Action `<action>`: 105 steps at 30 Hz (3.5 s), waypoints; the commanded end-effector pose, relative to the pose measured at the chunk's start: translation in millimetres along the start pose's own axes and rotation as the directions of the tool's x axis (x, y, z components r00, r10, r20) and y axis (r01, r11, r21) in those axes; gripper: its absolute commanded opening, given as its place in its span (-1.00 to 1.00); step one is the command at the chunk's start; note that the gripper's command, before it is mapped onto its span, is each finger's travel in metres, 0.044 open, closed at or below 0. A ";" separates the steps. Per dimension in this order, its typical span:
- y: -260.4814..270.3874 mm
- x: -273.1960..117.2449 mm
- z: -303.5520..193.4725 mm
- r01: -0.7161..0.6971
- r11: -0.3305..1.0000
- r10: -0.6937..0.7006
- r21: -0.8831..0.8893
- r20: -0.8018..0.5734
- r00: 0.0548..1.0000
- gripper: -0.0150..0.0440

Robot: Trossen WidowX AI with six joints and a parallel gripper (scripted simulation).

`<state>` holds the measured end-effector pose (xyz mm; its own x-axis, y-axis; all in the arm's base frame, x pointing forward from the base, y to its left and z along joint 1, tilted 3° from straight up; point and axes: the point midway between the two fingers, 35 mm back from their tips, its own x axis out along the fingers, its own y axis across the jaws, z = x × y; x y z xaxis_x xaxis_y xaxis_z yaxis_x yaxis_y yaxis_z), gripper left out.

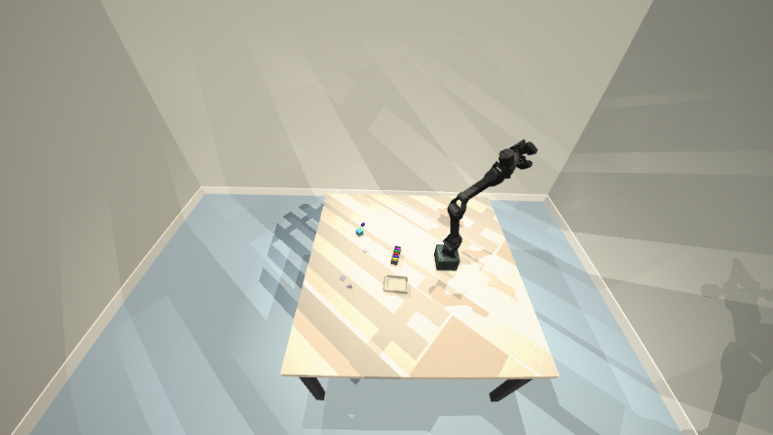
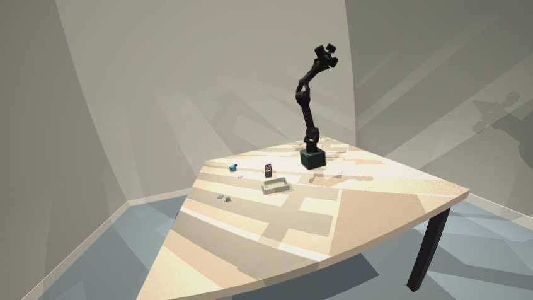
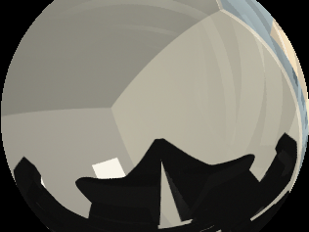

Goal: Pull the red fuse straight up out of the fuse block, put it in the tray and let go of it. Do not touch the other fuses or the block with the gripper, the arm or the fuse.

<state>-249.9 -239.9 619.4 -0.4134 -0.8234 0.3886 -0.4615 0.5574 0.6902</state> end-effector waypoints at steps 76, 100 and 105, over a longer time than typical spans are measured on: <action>-520.2 -676.8 -50.6 -0.818 0.573 -0.689 0.046 0.569 -0.450 -0.24; -532.5 -683.0 -47.5 -0.818 0.573 -0.689 0.046 0.568 -0.450 -0.24; -535.9 -685.2 -44.8 -0.818 0.573 -0.689 0.046 0.568 -0.450 -0.24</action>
<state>316.6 21.3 15.1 0.0603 0.0511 -0.9969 0.0412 0.9977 0.0536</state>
